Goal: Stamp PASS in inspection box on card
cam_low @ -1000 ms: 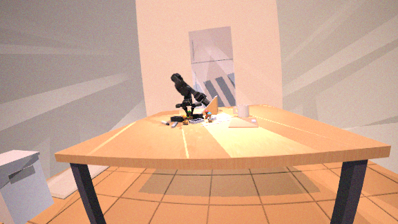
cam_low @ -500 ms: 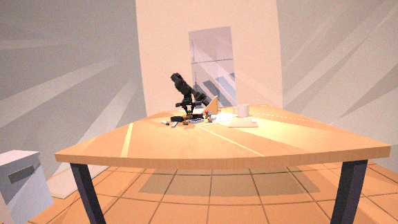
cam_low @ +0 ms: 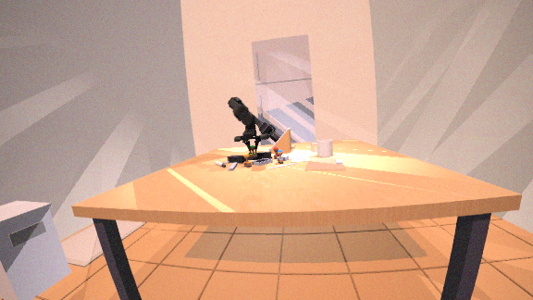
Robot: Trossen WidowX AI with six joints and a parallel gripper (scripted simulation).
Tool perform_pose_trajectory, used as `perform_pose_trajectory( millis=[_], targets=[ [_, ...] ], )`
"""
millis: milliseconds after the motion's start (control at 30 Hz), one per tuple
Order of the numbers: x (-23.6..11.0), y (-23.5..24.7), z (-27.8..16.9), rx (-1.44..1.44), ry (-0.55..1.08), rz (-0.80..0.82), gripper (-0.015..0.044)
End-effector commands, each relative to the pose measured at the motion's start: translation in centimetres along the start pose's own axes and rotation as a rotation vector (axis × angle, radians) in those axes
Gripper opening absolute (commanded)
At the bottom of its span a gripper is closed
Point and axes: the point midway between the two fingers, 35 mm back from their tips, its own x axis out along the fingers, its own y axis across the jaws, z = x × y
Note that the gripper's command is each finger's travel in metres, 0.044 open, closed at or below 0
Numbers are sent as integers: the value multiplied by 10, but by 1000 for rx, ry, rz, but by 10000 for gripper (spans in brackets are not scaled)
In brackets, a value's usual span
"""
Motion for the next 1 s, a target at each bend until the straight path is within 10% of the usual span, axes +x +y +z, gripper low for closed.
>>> perform_pose_trajectory(
  millis=[0, 967],
  targets=[
    [-3, 0, 1, 4, -4, 6, 0],
    [-17, 0, 1, 4, -4, 8, 0]
  ],
)
